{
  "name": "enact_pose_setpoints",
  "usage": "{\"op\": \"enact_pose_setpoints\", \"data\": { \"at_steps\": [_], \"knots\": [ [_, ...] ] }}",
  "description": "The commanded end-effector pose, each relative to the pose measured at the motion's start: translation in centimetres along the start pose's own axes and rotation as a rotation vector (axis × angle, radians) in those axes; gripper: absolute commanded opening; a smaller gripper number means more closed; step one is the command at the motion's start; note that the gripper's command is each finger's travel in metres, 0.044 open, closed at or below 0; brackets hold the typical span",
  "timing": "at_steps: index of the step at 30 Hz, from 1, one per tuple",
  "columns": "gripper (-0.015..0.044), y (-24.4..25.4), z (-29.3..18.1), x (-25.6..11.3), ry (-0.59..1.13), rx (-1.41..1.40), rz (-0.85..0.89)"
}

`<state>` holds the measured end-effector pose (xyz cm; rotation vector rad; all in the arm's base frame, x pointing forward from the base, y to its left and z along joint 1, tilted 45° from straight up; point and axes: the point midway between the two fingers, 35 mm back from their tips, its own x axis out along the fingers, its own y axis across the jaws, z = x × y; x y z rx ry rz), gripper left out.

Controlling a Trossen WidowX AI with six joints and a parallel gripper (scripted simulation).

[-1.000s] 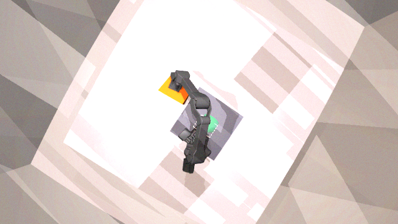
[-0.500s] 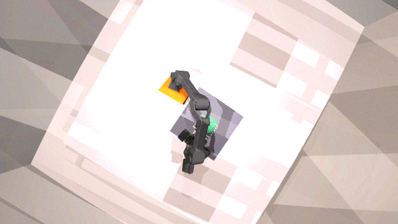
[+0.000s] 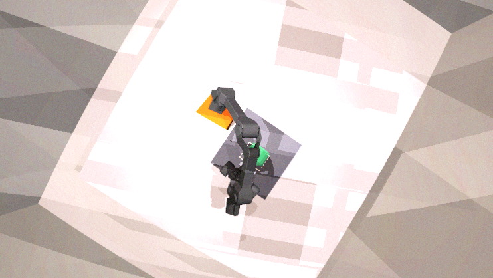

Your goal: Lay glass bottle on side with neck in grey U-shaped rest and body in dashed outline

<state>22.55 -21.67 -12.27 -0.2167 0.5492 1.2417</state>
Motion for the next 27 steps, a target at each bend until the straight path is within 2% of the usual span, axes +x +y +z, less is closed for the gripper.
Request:
{"op": "enact_pose_setpoints", "data": {
  "at_steps": [1, 27],
  "knots": [
    [0.0117, -0.18, -0.10, 0.29, -0.001, 0.001, -0.001],
    [0.0117, -0.21, -0.31, 0.78, 0.009, -0.011, 0.001]
  ]
}}
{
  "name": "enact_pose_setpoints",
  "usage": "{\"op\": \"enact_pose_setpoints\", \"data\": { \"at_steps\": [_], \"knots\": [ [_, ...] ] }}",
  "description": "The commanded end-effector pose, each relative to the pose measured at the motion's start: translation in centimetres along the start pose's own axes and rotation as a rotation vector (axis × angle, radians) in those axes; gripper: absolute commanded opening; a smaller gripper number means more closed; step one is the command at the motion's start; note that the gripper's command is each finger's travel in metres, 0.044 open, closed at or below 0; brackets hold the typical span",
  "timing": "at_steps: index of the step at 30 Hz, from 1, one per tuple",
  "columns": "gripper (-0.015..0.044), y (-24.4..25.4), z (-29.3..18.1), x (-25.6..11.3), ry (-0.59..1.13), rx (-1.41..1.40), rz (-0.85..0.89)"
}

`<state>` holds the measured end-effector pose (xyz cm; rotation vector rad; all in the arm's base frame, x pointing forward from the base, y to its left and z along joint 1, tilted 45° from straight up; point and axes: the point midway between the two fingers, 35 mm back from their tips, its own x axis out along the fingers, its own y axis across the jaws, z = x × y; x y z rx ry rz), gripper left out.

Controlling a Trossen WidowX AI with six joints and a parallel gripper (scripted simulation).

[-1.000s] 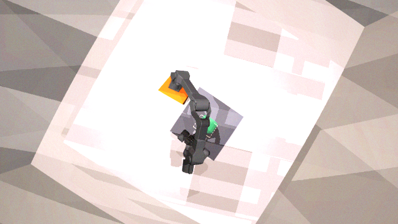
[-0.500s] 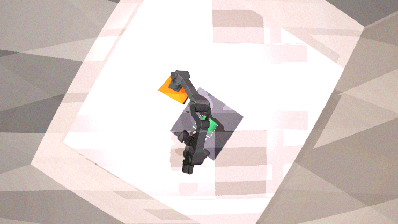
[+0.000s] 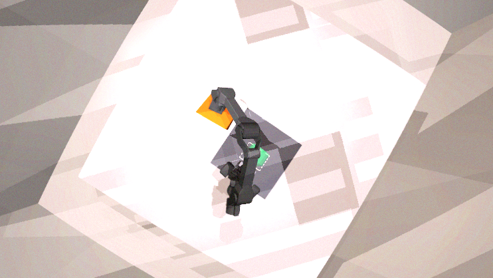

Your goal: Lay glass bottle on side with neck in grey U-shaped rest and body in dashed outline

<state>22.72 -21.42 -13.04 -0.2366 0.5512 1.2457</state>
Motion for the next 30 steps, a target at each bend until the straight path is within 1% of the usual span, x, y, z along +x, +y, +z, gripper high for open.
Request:
{"op": "enact_pose_setpoints", "data": {
  "at_steps": [1, 30],
  "knots": [
    [0.0117, -0.03, 0.19, 0.16, -0.003, 0.003, 0.001],
    [0.0117, 0.03, 0.15, 0.63, 0.021, -0.020, -0.010]
  ]
}}
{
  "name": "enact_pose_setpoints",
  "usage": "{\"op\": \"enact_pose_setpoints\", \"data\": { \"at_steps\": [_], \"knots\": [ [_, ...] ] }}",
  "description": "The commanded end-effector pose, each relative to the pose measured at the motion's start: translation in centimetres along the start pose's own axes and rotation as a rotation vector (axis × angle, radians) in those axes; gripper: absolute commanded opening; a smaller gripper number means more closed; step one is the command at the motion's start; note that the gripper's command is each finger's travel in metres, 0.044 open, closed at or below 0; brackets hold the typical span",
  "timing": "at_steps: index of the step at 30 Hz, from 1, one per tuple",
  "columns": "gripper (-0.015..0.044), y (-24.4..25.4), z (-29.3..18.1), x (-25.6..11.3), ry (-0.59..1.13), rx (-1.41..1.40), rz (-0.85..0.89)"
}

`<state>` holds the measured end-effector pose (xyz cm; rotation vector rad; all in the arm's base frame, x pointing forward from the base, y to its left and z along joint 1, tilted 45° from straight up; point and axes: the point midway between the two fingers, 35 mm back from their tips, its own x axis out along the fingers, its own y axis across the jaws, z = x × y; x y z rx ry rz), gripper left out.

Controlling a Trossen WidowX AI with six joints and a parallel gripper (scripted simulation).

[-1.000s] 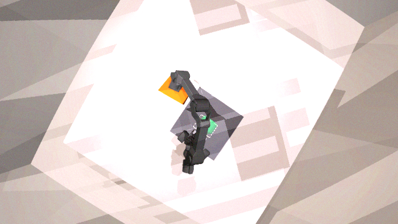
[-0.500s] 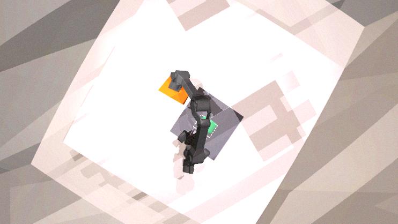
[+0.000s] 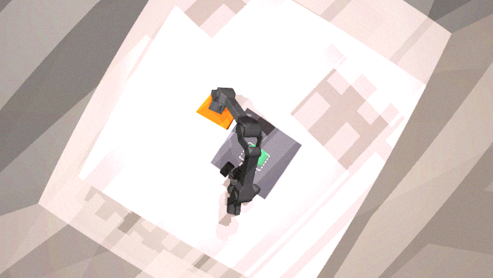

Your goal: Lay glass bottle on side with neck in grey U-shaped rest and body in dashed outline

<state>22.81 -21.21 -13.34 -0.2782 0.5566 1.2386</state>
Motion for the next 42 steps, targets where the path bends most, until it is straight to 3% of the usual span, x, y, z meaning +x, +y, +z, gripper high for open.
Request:
{"op": "enact_pose_setpoints", "data": {
  "at_steps": [1, 28, 40, 42],
  "knots": [
    [0.0117, 0.08, 0.29, 0.29, -0.005, 0.004, 0.003],
    [0.0117, 0.04, -0.06, 0.21, 0.019, -0.014, -0.011],
    [0.0432, 0.04, -0.06, 0.21, 0.019, -0.014, -0.011],
    [0.0440, 0.00, 0.14, -0.41, 0.043, -0.024, -0.005]
  ]
}}
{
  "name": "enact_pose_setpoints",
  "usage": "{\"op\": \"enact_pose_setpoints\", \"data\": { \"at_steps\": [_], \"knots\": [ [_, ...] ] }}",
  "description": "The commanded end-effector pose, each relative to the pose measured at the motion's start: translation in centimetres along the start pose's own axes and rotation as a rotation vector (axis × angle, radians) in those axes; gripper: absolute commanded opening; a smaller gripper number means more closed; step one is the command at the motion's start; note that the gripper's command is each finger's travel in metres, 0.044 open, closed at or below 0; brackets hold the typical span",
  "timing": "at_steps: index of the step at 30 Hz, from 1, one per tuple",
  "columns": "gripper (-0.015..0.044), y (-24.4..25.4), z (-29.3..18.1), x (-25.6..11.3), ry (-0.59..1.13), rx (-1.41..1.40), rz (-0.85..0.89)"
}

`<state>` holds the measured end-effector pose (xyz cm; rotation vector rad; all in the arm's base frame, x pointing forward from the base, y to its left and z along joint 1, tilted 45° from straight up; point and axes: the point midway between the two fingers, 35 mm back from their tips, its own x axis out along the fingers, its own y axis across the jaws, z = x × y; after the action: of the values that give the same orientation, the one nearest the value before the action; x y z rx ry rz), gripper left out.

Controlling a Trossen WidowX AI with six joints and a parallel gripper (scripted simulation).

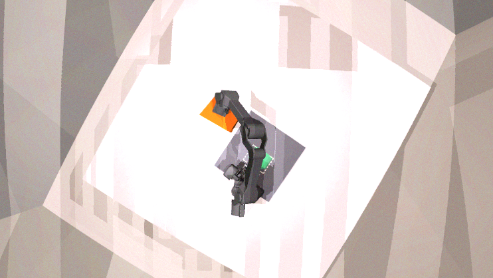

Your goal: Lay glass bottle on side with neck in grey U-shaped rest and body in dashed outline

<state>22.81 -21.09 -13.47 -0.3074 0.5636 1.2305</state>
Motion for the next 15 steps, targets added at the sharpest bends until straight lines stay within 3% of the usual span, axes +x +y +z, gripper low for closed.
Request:
{"op": "enact_pose_setpoints", "data": {
  "at_steps": [1, 6, 15],
  "knots": [
    [0.0440, -0.1, 0.4, -1.2, 0.044, -0.020, 0.012],
    [0.0440, -0.3, 1.9, -5.5, 0.204, -0.093, 0.047],
    [0.0440, -0.3, 1.9, -6.1, 0.213, -0.096, 0.049]
  ]
}}
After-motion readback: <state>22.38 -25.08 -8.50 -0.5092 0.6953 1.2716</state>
